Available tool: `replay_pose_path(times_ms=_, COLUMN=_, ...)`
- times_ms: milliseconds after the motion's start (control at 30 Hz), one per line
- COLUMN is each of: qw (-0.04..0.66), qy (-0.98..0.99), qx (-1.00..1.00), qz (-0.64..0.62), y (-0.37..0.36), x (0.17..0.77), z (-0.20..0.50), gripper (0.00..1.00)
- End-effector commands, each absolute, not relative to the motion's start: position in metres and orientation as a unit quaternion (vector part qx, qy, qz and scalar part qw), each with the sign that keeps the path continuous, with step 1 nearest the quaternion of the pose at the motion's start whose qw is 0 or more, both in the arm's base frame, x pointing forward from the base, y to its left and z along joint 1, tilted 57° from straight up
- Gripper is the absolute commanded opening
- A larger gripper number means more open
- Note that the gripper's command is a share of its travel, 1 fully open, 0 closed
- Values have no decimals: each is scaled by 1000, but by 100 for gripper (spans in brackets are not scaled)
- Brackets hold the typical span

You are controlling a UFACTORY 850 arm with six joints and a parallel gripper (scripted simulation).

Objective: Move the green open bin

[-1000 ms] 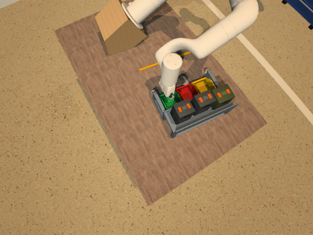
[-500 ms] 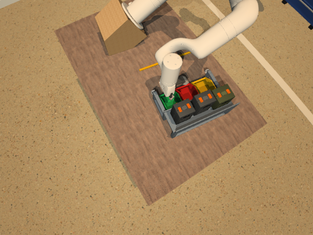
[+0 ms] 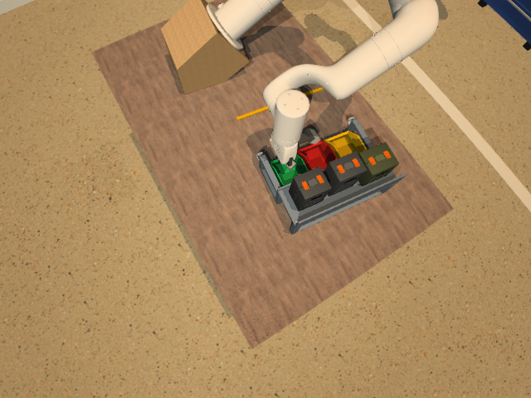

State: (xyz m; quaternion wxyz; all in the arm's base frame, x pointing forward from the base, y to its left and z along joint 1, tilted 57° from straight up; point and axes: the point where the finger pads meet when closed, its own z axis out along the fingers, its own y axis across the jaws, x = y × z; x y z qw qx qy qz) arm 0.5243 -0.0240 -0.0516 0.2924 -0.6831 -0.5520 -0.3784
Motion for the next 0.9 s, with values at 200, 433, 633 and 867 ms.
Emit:
replay_pose_path(times_ms=200, qw=292, qy=-552, qx=-683, qz=-379, y=-29, x=524, z=-49, gripper=0)
replay_pose_path(times_ms=433, qw=292, qy=-552, qx=-683, qz=-379, y=-31, x=523, z=-47, gripper=0)
replay_pose_path(times_ms=633, qw=292, qy=-552, qx=-683, qz=-379, y=-31, x=523, z=-47, gripper=0)
replay_pose_path(times_ms=867, qw=292, qy=-552, qx=-683, qz=-379, y=-41, x=521, z=-40, gripper=0)
